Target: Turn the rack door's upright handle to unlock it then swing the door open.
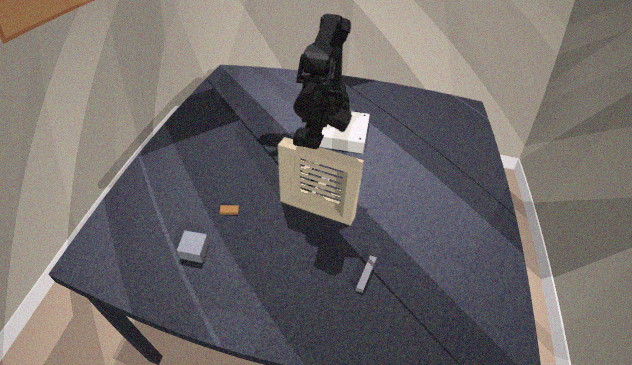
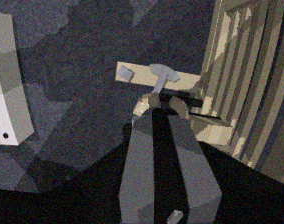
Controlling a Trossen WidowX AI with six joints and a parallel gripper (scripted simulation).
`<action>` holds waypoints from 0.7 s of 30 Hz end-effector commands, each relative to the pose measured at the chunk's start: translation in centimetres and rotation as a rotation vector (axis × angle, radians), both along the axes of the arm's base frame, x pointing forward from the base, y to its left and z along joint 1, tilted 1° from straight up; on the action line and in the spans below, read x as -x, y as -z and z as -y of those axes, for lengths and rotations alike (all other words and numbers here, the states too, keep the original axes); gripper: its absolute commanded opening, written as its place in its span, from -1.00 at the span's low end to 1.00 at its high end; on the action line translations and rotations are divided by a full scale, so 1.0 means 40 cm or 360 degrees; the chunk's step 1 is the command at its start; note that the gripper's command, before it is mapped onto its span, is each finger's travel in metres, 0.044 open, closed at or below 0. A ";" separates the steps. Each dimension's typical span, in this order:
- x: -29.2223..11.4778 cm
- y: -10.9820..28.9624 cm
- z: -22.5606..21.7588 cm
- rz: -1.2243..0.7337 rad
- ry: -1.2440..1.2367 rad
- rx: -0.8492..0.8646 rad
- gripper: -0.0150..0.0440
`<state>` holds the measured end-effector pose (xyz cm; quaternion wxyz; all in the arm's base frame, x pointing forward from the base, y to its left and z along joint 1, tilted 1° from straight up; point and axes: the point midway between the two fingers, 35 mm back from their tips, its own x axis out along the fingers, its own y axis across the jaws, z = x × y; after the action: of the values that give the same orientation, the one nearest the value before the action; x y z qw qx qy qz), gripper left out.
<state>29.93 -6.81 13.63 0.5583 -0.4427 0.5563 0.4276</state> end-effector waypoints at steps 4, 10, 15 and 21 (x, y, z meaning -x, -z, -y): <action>0.001 0.002 -0.002 -0.0002 -0.0011 -0.0008 -0.04; 0.001 0.002 -0.002 -0.0002 -0.0011 -0.0008 -0.17; 0.001 0.002 -0.002 -0.0002 -0.0011 -0.0008 -0.29; 0.001 0.002 -0.002 -0.0002 -0.0011 -0.0008 -0.42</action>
<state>29.89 -6.79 13.62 0.5574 -0.4430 0.5560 0.4290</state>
